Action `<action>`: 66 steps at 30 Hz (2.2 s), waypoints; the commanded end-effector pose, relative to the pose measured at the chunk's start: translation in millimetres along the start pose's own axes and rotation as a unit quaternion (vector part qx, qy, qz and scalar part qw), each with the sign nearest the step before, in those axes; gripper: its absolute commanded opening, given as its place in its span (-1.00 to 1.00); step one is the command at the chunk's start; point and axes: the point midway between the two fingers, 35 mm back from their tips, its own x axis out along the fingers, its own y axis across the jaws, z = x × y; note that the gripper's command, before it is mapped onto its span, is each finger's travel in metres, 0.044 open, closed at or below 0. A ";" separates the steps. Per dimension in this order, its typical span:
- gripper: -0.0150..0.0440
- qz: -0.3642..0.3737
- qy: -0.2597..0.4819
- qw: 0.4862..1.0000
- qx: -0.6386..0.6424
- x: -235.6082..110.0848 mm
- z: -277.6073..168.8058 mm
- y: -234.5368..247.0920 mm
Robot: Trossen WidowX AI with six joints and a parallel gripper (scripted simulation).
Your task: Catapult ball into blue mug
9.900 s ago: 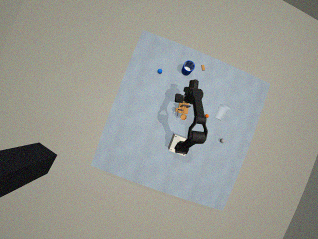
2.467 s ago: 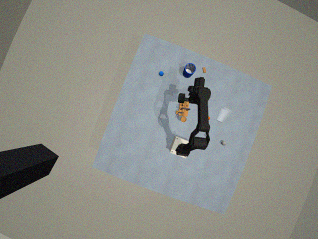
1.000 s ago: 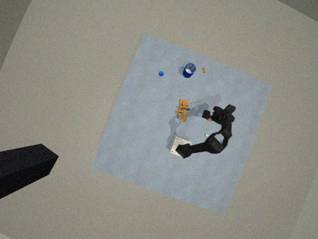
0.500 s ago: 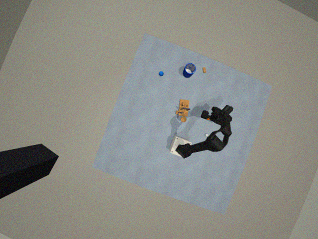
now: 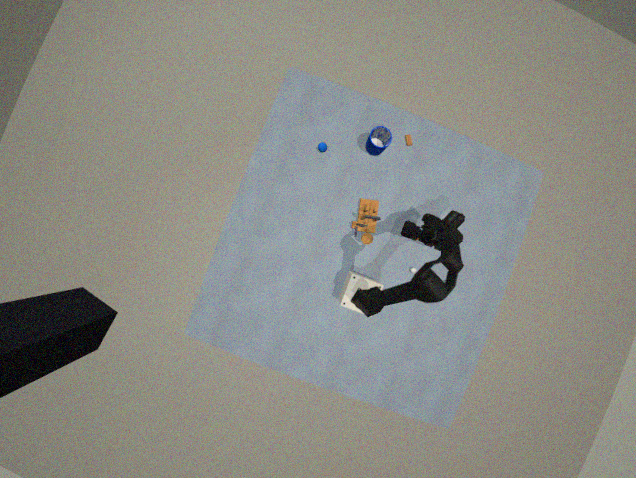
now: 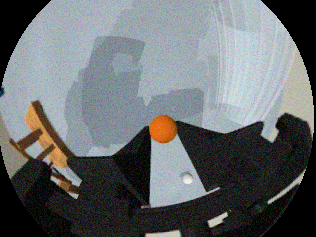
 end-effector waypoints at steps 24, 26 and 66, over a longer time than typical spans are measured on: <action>-0.49 0.006 0.010 1.000 -0.009 -122.0 0.3 24.4; -0.49 0.009 0.019 1.000 -0.016 -119.2 -0.8 37.5; -0.49 -0.010 0.172 0.977 -0.122 -80.9 -86.0 210.7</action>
